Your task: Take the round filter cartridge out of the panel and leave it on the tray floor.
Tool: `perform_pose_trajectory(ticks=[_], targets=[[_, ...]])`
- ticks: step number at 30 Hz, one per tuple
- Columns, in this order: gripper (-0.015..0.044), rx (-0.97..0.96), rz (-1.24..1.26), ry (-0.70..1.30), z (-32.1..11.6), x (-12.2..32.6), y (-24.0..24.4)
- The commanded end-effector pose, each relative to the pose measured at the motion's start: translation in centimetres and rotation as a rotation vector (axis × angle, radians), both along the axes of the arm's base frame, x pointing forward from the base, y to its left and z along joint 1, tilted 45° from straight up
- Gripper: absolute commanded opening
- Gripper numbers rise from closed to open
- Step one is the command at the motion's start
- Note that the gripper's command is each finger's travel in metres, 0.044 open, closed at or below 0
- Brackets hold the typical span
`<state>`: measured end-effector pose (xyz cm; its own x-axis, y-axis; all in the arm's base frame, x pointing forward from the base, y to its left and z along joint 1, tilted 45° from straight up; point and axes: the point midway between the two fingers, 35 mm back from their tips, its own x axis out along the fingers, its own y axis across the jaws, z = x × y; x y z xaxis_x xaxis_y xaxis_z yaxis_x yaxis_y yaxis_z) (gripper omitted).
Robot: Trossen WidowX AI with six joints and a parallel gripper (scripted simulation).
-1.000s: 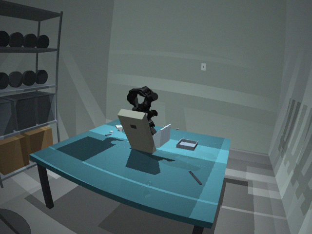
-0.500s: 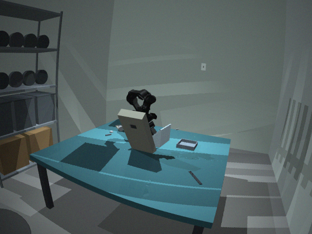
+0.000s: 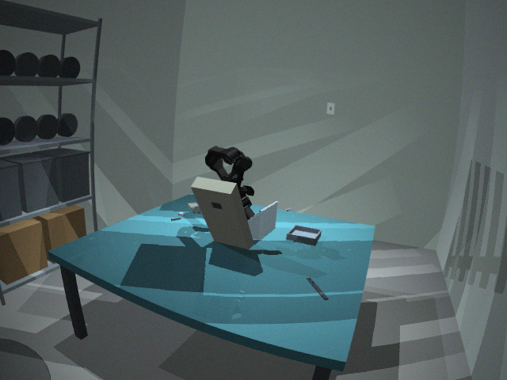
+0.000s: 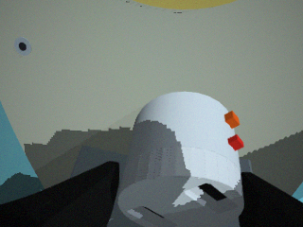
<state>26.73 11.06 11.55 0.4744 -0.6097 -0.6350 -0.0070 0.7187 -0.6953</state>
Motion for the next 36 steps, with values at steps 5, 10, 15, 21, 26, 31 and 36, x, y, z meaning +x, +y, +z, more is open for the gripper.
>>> perform_pose_trajectory(ticks=[5, 10, 15, 21, 26, 31, 36], targets=[[0.0179, 0.000, -0.001, 0.000, 0.0, 0.0, 0.0], [0.0048, 0.000, -0.001, 0.000, 0.1, 0.1, 0.1], [0.0000, 0.000, 0.000, 0.000, 1.0, 1.0, 1.0], [0.0000, -0.001, 0.022, 0.007, 2.2, 0.9, 2.3], [0.0000, -0.004, 0.068, 0.020, 4.1, -0.2, 4.2], [0.0000, -0.009, 0.112, 0.033, 6.0, -1.6, 5.9], [0.0000, -0.013, 0.140, 0.041, 7.2, -2.6, 7.0]])
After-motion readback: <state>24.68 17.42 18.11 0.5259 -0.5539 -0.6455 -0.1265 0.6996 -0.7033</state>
